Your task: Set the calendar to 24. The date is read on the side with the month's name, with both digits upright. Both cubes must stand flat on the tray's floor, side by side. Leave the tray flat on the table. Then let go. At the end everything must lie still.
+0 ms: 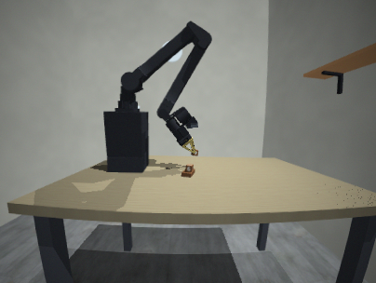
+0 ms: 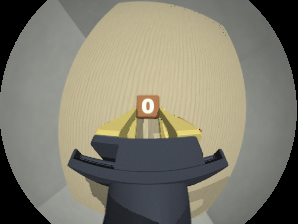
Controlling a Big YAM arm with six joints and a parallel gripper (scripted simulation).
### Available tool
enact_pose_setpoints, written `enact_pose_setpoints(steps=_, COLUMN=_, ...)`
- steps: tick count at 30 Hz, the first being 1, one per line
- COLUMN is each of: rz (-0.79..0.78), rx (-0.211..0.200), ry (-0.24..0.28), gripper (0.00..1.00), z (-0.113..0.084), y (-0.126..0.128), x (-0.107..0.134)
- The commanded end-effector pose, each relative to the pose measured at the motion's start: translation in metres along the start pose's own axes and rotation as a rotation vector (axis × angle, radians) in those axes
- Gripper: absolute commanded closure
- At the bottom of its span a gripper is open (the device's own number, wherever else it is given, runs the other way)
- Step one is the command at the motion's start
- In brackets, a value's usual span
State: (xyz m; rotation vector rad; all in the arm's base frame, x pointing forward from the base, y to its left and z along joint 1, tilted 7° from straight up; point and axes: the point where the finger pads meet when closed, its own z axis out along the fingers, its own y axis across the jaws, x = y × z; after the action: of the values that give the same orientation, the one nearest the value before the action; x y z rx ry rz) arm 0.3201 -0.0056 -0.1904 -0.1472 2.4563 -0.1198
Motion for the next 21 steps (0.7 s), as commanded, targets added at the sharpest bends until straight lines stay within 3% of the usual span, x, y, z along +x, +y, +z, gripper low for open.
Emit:
enact_pose_setpoints(steps=1, rz=0.013, rx=-0.006, ry=0.032, gripper=0.75, z=0.003, y=0.003, x=-0.011)
enact_pose_setpoints(steps=6, rz=0.013, rx=-0.003, ry=0.111, gripper=0.75, z=0.001, y=0.002, x=-0.012)
enact_pose_setpoints(steps=11, rz=0.014, rx=-0.003, ry=0.142, gripper=0.75, z=-0.001, y=0.001, x=-0.013)
enact_pose_setpoints(steps=13, rz=0.011, rx=-0.006, ry=0.177, gripper=0.75, z=0.0, y=0.003, x=0.002)
enact_pose_setpoints(steps=17, rz=0.013, rx=-0.004, ry=0.148, gripper=0.75, z=-0.002, y=0.002, x=-0.012)
enact_pose_setpoints(steps=21, rz=0.012, rx=-0.004, ry=0.173, gripper=0.75, z=0.0, y=0.002, x=-0.013)
